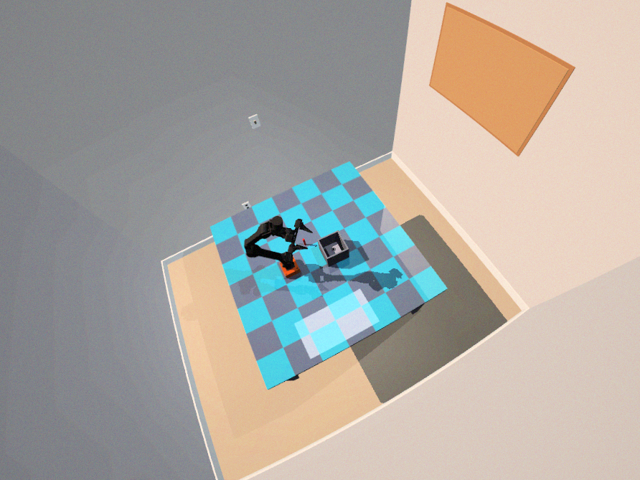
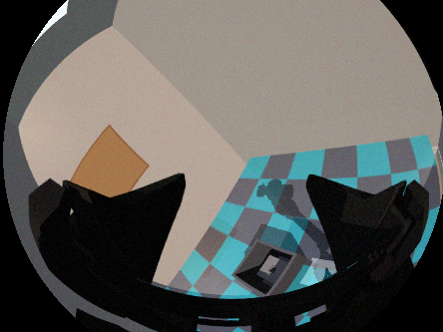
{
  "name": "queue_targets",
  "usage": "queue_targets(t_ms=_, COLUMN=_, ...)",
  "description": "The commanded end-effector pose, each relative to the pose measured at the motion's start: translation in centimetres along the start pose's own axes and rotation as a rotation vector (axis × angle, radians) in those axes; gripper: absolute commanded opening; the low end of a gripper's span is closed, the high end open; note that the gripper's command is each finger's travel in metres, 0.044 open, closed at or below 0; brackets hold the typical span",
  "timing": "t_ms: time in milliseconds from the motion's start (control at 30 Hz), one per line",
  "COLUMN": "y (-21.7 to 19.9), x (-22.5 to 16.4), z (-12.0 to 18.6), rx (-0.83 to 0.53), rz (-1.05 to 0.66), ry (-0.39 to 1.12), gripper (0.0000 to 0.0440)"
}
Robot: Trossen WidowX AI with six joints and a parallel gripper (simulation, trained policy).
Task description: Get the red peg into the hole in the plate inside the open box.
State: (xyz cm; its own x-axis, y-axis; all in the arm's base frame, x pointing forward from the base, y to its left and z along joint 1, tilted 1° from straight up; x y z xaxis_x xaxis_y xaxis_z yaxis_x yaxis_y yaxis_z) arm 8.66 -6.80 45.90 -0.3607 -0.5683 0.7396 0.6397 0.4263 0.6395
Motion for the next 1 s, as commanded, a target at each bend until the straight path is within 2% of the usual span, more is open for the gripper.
queue_targets(t_ms=0, y=0.1, x=-1.3, z=-1.1, rx=-0.015, rz=-0.033, ry=0.094, gripper=0.044)
queue_targets(t_ms=533, y=2.5, x=-5.8, z=-3.7, rx=-0.008, rz=-0.225, ry=0.405, gripper=0.044)
queue_targets(t_ms=967, y=4.2, x=-10.3, z=-4.3, rx=-0.07, rz=-0.366, ry=0.655, gripper=0.044)
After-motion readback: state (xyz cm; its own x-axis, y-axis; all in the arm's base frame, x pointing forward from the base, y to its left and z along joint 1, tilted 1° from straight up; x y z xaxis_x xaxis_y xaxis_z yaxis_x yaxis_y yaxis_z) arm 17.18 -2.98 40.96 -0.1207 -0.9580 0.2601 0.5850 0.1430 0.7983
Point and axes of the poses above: the point midway between the two fingers, 35 mm back from their tips, its own z axis back along the fingers, its own y axis across the jaws, x = y × z, the point moved 8 cm from there along z, back along the fingers
